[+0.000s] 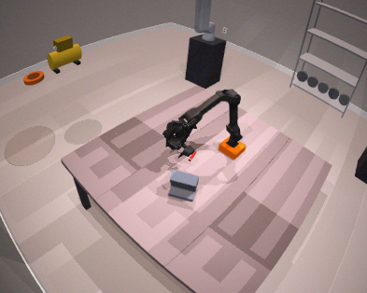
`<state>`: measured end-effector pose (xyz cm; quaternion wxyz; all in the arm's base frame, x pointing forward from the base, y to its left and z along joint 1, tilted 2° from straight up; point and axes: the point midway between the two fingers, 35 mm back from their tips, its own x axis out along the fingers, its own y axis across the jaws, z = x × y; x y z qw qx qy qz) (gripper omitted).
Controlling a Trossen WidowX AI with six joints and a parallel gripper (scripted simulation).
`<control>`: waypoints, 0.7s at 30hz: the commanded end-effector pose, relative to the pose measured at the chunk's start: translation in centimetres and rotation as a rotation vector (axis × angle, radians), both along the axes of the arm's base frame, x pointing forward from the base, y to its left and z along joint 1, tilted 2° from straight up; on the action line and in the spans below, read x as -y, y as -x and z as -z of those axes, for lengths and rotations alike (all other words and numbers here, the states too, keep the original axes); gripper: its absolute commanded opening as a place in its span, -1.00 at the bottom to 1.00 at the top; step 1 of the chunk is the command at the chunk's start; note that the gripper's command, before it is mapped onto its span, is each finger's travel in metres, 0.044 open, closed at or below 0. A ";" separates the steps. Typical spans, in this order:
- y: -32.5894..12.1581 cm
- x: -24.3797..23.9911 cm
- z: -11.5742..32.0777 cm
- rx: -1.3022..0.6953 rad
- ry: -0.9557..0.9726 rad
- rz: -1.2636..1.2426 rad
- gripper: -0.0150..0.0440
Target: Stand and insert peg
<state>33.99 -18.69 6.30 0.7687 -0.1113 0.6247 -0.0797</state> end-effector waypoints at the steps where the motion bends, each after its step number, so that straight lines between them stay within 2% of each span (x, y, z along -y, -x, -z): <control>1: 2.5 -1.7 0.2 -0.077 -0.070 -0.059 1.00; 10: 8.0 -5.7 -0.5 -0.231 -0.244 -0.186 1.00; 21: 8.0 -5.7 0.3 -0.234 -0.249 -0.187 1.00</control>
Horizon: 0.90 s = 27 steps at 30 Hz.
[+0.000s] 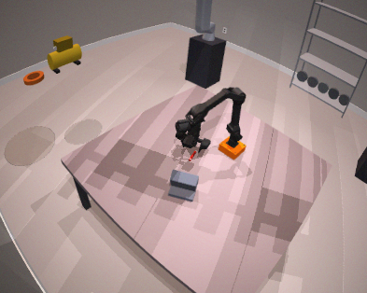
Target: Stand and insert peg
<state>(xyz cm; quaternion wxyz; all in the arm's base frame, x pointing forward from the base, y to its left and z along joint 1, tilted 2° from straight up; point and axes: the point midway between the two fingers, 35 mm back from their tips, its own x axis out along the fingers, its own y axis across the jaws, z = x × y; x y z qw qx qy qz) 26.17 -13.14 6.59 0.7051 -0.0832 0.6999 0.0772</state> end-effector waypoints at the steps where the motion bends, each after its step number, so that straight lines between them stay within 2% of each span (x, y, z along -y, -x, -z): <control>1: 0.2 -0.2 0.8 -0.007 -0.010 -0.006 1.00; 27: 0.1 -0.1 5.0 -0.007 -0.010 -0.007 1.00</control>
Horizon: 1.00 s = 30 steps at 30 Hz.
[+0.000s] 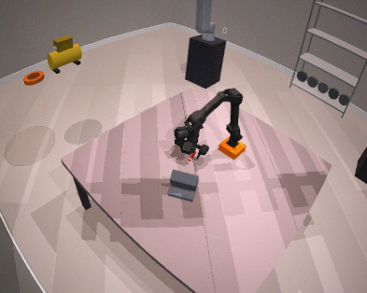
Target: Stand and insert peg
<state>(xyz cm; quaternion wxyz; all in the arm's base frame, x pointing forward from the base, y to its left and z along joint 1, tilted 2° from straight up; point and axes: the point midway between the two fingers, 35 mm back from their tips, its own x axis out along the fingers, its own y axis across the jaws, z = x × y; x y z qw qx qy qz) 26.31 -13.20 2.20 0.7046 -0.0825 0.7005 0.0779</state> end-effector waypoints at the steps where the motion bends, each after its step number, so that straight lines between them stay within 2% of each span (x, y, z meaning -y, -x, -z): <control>1: 0.3 -0.2 0.8 -0.005 -0.008 -0.007 1.00; 16: 0.5 -0.3 2.9 -0.006 -0.008 -0.007 1.00; 28: 0.5 -0.3 2.9 -0.006 -0.008 -0.007 -0.07; 30: 0.5 -0.3 2.9 -0.006 -0.008 -0.007 -0.12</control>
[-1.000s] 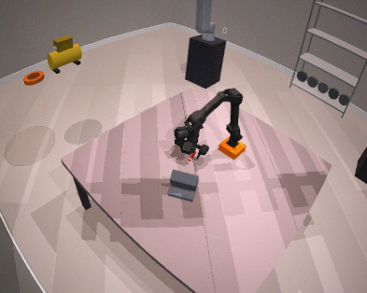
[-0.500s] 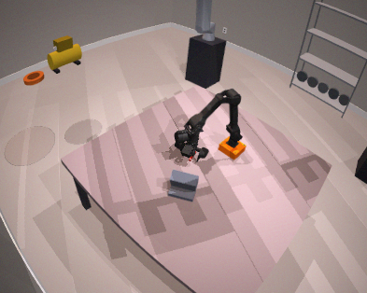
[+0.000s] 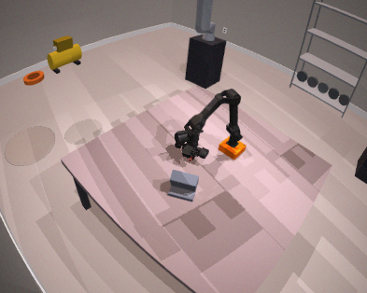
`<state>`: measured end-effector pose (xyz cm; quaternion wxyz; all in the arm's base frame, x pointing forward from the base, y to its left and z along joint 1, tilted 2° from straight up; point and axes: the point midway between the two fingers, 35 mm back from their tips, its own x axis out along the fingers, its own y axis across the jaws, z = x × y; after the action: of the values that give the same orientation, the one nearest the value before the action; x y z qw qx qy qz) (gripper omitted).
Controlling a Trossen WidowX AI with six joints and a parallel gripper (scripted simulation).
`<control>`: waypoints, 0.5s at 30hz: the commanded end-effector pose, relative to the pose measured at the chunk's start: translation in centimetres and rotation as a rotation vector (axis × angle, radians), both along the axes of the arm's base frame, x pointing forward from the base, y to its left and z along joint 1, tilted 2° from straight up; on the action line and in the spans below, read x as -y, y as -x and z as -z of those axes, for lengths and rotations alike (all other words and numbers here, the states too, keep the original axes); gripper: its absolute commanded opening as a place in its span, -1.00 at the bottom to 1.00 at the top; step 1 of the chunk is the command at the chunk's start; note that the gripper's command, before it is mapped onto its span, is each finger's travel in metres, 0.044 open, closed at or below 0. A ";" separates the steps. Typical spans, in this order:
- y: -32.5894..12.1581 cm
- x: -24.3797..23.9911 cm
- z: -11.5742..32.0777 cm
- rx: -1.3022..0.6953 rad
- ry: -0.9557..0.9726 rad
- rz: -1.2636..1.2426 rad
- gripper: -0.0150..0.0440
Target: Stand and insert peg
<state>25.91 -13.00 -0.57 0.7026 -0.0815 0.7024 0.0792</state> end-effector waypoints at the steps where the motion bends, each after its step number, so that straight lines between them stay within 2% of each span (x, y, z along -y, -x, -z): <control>1: 0.1 -0.1 0.1 0.000 -0.005 -0.007 -0.12; 6: 0.1 -0.1 0.1 0.000 -0.005 -0.007 -0.12; 15: 0.1 -0.1 0.1 0.000 -0.005 -0.007 -0.32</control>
<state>25.89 -12.99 -0.58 0.7025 -0.0814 0.7025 0.0794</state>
